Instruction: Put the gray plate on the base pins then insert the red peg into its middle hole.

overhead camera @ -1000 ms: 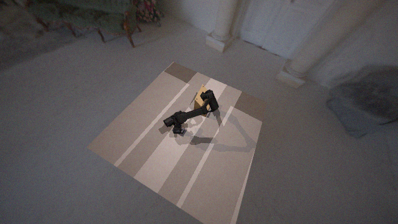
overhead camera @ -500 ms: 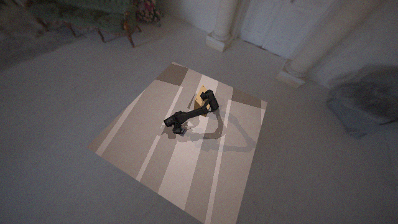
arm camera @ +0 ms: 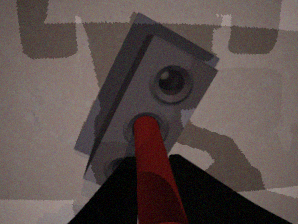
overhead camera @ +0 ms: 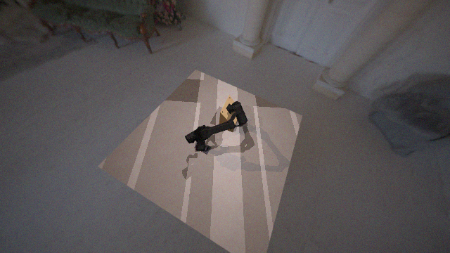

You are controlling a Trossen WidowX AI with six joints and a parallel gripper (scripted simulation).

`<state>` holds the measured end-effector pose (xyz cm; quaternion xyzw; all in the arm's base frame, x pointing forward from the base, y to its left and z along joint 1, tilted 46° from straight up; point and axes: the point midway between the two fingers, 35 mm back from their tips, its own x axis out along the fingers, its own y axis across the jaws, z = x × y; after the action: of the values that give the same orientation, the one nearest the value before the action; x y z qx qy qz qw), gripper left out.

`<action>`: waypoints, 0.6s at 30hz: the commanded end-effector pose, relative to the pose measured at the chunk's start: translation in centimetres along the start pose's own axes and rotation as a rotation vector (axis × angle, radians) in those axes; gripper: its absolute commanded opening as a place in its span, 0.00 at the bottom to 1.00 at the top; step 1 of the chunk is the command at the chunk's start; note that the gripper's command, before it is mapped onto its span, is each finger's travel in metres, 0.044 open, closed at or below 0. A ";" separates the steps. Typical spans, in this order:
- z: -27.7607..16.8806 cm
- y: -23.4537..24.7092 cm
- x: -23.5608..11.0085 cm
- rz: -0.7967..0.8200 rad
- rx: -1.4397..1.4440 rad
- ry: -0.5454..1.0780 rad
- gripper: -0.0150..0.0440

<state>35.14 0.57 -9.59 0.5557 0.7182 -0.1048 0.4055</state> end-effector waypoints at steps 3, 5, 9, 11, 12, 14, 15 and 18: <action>0.0 0.0 0.0 0.000 0.000 0.000 0.25; 0.0 0.0 0.0 0.000 0.000 0.000 0.25; 0.0 0.0 0.0 0.000 0.000 0.000 0.25; 0.0 0.0 0.0 0.000 0.000 0.000 0.30; 0.0 0.0 0.0 0.000 0.000 0.000 0.34; 0.0 0.0 0.0 0.000 0.000 0.000 0.43; 0.0 0.0 0.0 0.000 0.000 0.000 0.48; 0.0 0.0 0.0 0.000 0.000 0.000 0.51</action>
<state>35.13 0.58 -9.62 0.5559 0.7180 -0.1046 0.4055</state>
